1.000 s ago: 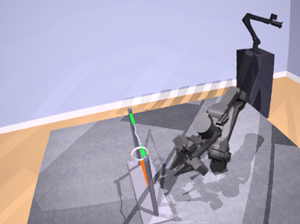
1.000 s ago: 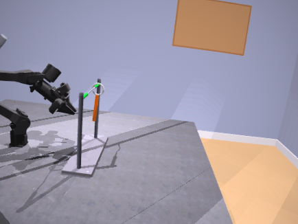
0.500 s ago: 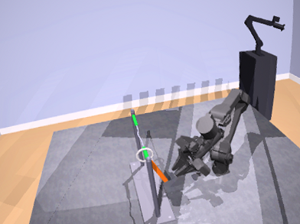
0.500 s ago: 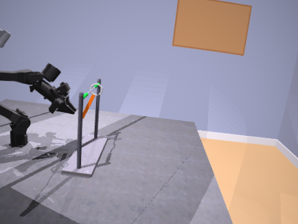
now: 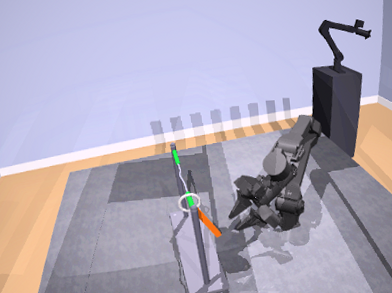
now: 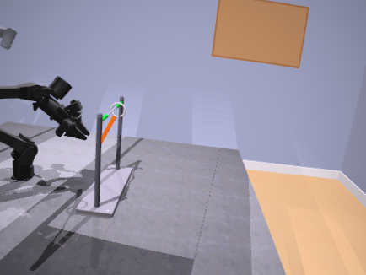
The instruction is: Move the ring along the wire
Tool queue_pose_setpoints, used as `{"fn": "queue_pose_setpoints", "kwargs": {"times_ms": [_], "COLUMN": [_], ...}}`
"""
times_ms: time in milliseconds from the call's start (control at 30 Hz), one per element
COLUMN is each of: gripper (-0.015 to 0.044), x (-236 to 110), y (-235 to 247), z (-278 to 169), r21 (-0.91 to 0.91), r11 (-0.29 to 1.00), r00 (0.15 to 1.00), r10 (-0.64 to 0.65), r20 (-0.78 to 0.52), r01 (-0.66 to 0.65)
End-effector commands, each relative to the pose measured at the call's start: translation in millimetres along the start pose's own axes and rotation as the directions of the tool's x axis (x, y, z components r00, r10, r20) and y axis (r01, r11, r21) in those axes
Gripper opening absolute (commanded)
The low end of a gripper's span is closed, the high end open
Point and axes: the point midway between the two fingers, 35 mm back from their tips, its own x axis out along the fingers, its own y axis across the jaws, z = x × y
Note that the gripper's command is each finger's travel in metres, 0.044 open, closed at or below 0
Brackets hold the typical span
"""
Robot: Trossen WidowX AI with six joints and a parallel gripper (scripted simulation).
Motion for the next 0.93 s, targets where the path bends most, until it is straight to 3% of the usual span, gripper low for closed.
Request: {"fn": "queue_pose_setpoints", "kwargs": {"times_ms": [0,133,900], "gripper": [0.0344,0.044,0.044], "x": [-29.6,-34.9,-34.9], "y": [-1.8,-3.2,-3.2], "z": [6.8,7.1,7.1], "r21": [0.011,0.01,0.01], "r11": [1.0,1.0,1.0], "r00": [0.999,0.999,0.999], "r10": [0.013,0.014,0.014], "r20": [0.029,0.033,0.033], "r01": [-0.013,-0.014,-0.014]}}
